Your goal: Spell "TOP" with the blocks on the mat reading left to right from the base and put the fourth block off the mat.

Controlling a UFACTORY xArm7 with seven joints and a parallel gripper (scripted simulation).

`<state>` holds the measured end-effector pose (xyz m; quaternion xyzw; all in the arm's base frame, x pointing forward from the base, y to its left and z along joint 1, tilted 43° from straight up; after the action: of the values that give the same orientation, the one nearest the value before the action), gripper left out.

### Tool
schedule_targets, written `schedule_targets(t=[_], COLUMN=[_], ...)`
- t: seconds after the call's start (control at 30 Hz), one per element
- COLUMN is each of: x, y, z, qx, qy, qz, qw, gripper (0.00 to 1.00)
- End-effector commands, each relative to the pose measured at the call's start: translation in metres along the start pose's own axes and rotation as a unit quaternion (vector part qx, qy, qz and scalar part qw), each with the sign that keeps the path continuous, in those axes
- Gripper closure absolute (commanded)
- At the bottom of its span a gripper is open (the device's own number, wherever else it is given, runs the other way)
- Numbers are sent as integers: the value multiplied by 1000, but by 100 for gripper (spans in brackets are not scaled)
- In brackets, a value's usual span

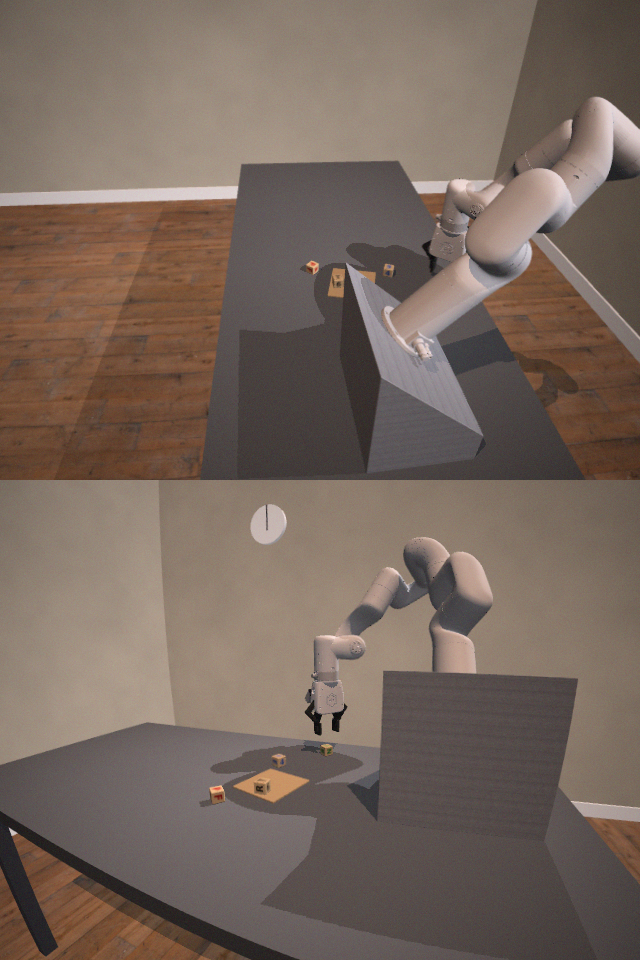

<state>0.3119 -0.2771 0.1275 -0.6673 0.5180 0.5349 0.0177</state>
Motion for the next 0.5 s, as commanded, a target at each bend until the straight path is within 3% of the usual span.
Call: schedule_targets(t=[0.0,0.47], x=[6,24], y=[-1,-1], z=[-1,-1], qx=[0,0], qy=[1,1], qz=[-1,-1], qw=[1000,1000], gripper=[31,31])
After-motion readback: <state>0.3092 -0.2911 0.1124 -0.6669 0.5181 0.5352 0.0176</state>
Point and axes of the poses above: the point where the finger pads meet when closed, its own x axis out along the fingers, its own y axis across the jaws, z = x × y, the point moved 6 cm from there along -x, back along the fingers
